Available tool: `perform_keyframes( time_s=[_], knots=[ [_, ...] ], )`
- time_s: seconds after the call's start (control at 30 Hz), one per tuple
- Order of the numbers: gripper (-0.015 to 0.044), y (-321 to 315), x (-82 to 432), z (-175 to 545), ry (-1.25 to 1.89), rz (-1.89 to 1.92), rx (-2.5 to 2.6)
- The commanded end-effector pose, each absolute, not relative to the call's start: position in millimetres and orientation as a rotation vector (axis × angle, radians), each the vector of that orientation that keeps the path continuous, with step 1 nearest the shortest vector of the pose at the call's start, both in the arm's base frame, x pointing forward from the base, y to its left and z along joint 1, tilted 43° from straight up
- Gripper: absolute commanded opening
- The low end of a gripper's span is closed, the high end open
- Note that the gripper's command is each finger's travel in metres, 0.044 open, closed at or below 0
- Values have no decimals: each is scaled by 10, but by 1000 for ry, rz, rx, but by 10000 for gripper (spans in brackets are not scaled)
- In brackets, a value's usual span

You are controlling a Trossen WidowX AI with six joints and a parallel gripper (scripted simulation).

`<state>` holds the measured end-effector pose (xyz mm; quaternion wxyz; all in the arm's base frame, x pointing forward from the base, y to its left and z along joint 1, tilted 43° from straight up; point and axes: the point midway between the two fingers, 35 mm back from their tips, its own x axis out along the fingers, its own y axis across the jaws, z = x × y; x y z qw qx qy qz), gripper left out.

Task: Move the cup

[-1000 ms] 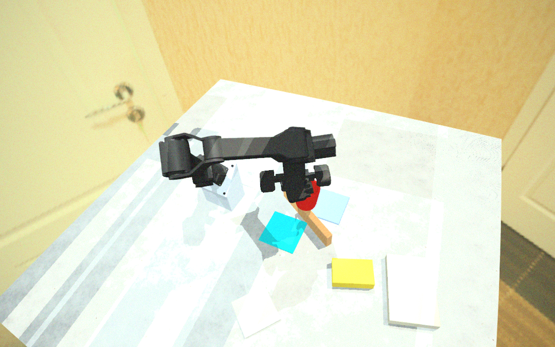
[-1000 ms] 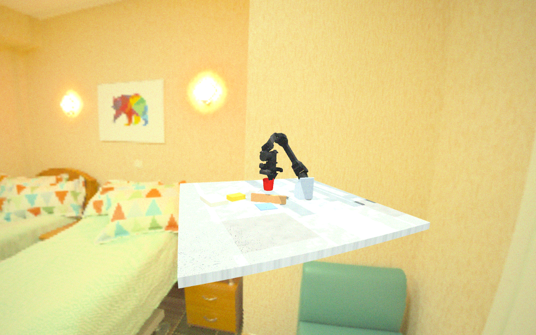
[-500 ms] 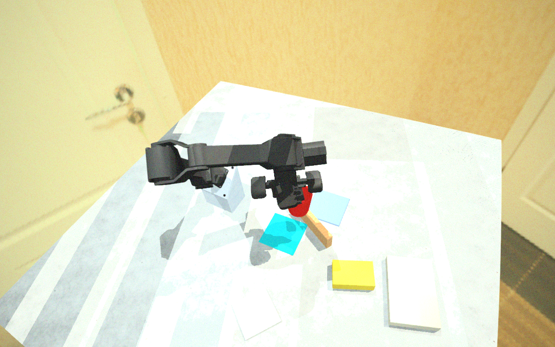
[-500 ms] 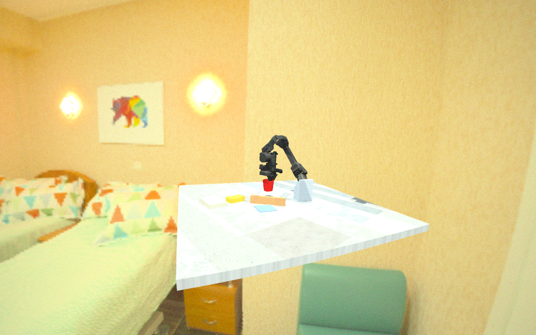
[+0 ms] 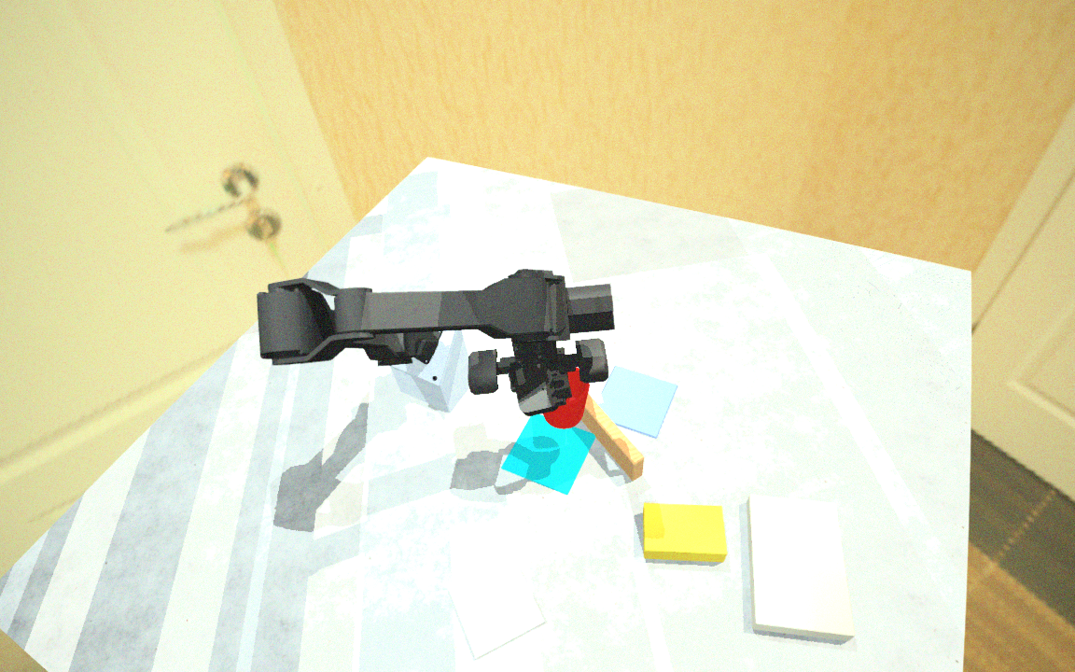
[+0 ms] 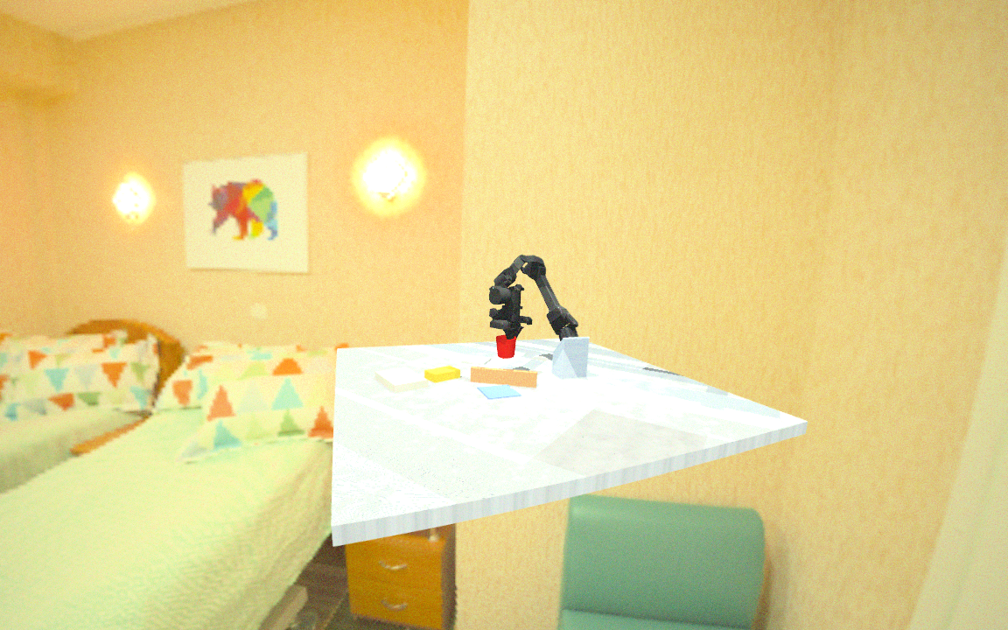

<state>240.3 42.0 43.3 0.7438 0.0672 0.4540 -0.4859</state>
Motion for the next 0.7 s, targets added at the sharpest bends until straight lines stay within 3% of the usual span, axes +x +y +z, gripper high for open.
perform_keyframes(
  time_s=[0.0,0.67],
  knots=[
    [0,354,2355,457,997,-1068,133],
    [0,153,2248,532,997,-1068,131]
  ],
)
